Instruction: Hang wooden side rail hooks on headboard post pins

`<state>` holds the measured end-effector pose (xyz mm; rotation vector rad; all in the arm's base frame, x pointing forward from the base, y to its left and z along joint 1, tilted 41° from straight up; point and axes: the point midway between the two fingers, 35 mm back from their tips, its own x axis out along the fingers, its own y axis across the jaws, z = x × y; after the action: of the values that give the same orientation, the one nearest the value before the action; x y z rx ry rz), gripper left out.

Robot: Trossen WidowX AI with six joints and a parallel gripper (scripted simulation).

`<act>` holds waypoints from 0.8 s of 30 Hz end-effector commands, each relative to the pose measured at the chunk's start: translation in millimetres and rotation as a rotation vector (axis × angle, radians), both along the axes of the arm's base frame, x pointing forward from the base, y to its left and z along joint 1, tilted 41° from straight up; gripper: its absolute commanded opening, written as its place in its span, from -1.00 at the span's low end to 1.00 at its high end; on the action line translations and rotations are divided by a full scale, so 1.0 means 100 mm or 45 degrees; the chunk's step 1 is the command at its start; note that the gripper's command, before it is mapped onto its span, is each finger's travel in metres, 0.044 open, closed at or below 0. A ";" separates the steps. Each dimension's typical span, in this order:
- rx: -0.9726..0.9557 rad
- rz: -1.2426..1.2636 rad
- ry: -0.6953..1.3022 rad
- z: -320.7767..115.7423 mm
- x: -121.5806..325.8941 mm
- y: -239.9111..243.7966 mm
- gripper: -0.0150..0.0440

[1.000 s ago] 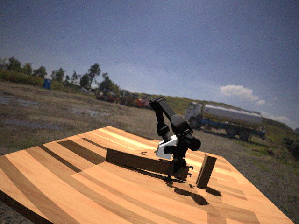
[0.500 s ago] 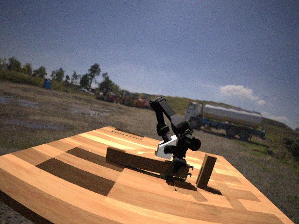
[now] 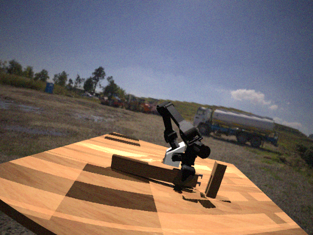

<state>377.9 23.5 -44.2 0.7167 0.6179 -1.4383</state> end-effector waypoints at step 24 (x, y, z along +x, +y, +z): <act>0.010 0.007 -0.012 -0.01 0.00 0.09 -0.49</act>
<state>378.2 25.7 -45.0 0.7207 0.6158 -1.4380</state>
